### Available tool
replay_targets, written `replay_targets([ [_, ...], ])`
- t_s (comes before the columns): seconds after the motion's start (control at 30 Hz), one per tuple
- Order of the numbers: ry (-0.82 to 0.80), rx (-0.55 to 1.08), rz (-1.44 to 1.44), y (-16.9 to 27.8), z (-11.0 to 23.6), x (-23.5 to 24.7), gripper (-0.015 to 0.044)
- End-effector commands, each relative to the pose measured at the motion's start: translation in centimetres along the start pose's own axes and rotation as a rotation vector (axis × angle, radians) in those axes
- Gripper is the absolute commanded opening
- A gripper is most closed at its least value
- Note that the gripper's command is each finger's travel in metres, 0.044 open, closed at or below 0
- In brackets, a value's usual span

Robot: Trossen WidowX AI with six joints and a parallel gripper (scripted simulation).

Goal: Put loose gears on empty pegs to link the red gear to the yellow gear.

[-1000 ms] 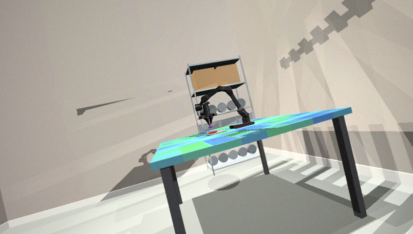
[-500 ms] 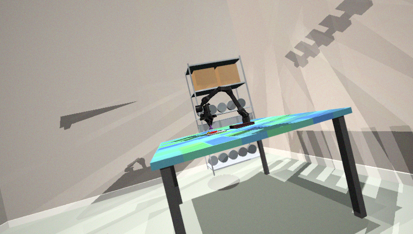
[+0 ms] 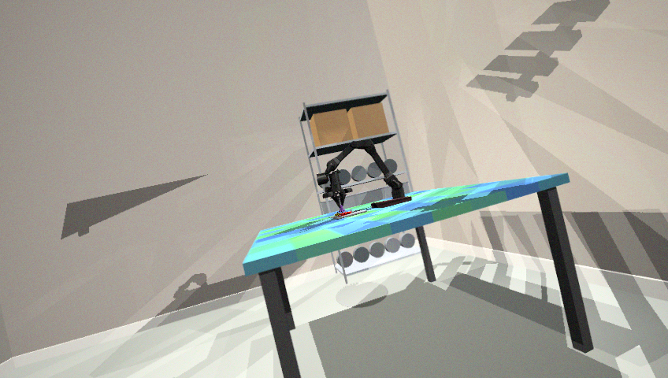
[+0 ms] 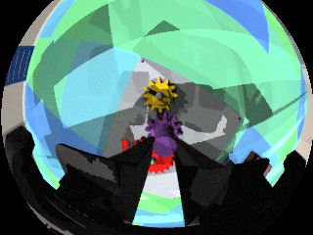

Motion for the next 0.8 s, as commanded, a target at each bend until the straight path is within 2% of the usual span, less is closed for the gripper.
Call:
replay_targets([
  [0.0, 0.009, -0.001, -0.088, -0.01, -0.84, -0.05, 0.0000],
  [0.27, 0.009, -0.002, -0.250, -0.10, -0.84, -0.06, 0.0000],
  [0.77, 0.009, -0.001, 0.058, 0.00, -0.96, -0.08, 0.0000],
])
Point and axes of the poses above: the point midway between the two fingers, 35 mm back from their tips, its own z axis back along the fingers, its own x axis across the jaws, y = z × x, the point moved 4 cm from there along z, back along the fingers, and after that the axes turned 15 degrees about -z, right-handed, at the moved point
